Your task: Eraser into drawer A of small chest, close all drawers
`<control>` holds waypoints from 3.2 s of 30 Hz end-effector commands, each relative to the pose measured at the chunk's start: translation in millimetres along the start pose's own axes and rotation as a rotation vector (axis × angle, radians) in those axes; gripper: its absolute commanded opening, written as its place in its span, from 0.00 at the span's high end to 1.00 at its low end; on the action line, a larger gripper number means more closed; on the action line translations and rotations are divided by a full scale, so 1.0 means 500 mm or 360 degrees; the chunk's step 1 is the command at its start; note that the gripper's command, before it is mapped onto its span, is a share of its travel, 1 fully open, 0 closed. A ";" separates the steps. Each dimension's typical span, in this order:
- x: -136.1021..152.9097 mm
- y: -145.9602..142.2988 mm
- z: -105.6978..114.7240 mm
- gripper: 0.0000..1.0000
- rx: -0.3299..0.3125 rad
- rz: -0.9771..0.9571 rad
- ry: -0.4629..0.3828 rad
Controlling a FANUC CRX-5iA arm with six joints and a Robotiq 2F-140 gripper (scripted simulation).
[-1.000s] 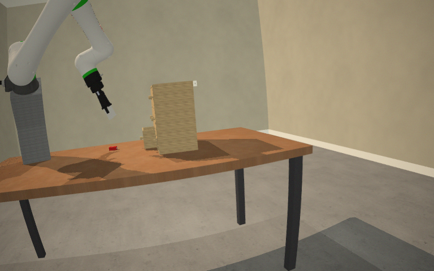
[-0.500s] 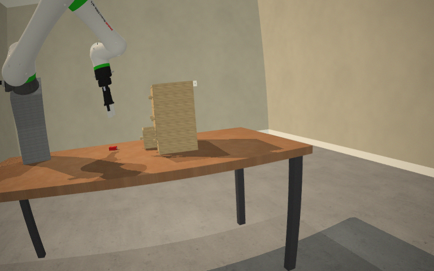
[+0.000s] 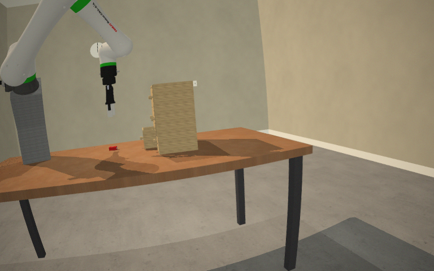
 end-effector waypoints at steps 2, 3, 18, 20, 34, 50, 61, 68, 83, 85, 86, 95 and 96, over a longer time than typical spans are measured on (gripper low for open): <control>0.001 0.000 0.000 0.00 0.0000 0.0000 0.0002; 0.001 0.000 0.000 0.00 0.0000 0.0000 0.0002; -0.001 0.001 0.001 0.00 0.0000 0.0000 0.0002; -0.006 0.002 0.004 0.00 0.0000 0.0000 0.0002; -0.118 0.039 0.070 0.00 0.0000 0.0000 0.0002; -0.183 0.060 0.108 0.00 0.0000 0.0000 0.0002; -0.190 0.059 0.071 0.00 -0.0008 -0.0002 -0.0310; -0.194 0.058 0.017 0.00 -0.0006 0.0000 -0.0703; -0.161 0.053 -0.130 0.00 0.0028 0.0033 -0.1368; -0.159 0.055 -0.147 0.00 0.0033 0.0036 -0.1441; -0.154 0.055 -0.156 0.00 0.0029 0.0038 -0.1478; -0.161 0.058 -0.206 0.00 0.0012 0.0021 -0.1795; -0.161 0.058 -0.206 0.00 0.0012 0.0021 -0.1795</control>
Point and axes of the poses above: the point where the finger pads meet when closed, its own z axis back along the fingers, its own y axis across the jaws, x = y × z, the point moved 10 cm from there along z, back along the fingers
